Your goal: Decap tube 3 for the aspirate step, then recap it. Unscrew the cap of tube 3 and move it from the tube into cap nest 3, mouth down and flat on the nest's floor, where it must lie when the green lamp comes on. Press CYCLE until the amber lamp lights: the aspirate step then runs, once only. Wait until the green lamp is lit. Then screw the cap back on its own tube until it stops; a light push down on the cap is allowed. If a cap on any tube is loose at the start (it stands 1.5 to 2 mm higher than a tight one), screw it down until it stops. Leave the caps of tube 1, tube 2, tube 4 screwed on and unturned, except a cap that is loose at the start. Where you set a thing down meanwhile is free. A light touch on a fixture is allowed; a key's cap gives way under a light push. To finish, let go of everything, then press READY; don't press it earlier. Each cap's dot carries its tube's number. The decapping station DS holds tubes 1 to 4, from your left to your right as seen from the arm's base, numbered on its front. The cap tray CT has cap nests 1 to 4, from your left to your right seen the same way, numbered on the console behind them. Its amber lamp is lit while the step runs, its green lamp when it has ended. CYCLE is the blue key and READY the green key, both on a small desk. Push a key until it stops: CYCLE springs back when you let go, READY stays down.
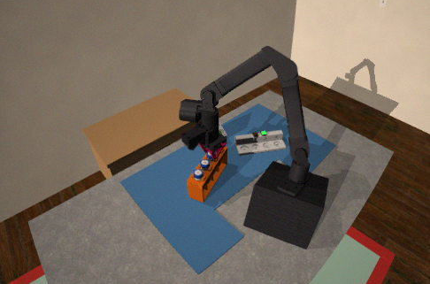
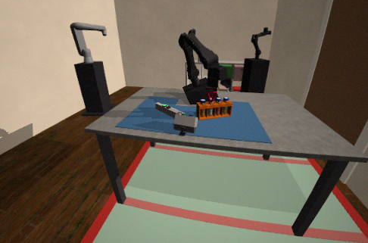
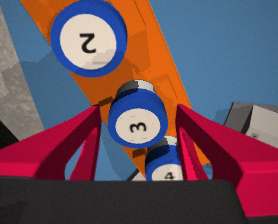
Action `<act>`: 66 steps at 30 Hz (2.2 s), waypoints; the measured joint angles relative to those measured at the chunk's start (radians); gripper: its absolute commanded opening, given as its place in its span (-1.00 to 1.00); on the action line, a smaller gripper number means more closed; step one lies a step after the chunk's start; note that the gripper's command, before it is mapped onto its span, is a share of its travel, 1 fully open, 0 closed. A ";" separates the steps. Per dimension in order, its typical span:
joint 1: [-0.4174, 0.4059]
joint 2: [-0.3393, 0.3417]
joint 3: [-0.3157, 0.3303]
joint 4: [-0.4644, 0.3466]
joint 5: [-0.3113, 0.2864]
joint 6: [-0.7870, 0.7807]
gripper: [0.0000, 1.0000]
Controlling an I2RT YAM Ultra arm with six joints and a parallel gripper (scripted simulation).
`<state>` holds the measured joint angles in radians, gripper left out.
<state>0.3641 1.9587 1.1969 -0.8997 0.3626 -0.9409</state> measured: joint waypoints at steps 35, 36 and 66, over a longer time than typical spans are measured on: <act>0.000 -0.002 -0.002 0.000 0.000 -0.797 -1.00; 0.000 -0.002 -0.002 0.000 0.000 -0.797 -1.00; 0.000 -0.002 -0.003 0.002 0.000 0.134 -1.00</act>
<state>0.3645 1.9572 1.1938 -0.8982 0.3630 -0.8074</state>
